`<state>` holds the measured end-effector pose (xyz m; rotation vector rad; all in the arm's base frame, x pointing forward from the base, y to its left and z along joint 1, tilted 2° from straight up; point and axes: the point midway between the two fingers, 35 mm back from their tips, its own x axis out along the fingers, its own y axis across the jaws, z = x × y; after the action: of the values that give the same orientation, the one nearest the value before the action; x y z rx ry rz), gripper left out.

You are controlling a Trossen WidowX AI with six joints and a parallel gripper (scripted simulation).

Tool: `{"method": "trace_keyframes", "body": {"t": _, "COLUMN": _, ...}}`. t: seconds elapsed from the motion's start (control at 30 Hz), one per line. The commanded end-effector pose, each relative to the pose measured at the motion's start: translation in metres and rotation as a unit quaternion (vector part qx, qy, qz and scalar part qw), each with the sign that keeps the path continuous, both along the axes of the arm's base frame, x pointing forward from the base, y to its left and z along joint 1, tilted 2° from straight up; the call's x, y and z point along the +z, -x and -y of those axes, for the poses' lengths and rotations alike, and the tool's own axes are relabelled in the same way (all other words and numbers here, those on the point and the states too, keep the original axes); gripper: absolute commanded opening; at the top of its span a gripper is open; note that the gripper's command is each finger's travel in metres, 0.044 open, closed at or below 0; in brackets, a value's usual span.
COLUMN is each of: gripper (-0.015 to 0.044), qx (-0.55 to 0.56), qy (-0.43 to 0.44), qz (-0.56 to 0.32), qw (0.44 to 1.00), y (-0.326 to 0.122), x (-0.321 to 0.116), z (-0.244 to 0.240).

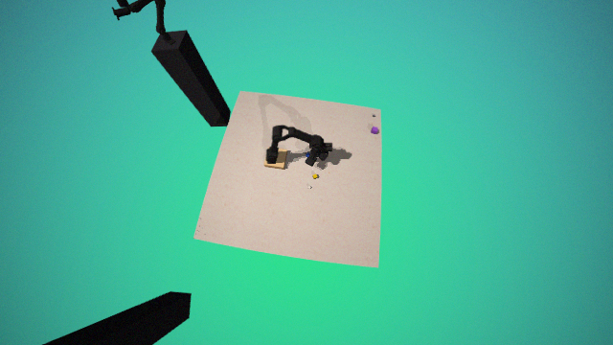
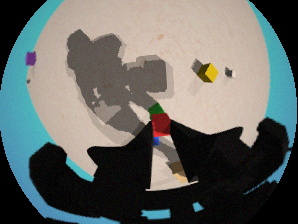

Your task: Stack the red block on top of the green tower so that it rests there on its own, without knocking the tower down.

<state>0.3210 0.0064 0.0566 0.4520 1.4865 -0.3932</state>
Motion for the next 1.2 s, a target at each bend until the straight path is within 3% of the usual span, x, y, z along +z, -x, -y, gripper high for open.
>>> {"method": "trace_keyframes", "body": {"t": 0.0, "gripper": 0.0, "qx": -0.002, "qy": -0.001, "qz": -0.001, "qw": 1.0, "y": 0.0006, "x": -0.0017, "z": -0.0002}}
{"method": "trace_keyframes", "body": {"t": 0.4, "gripper": 0.0, "qx": -0.002, "qy": -0.001, "qz": -0.001, "qw": 1.0, "y": 0.0005, "x": 0.0062, "z": 0.0004}}
{"method": "trace_keyframes", "body": {"t": 0.97, "gripper": 0.044, "qx": 0.0, "qy": 0.0, "qz": -0.003, "qw": 1.0, "y": 0.0012, "x": -0.0001, "z": 0.0}}
{"method": "trace_keyframes", "body": {"t": 1.17, "gripper": 0.044, "qx": 0.0, "qy": 0.0, "qz": -0.003, "qw": 1.0, "y": 0.0012, "x": -0.0001, "z": 0.0}}
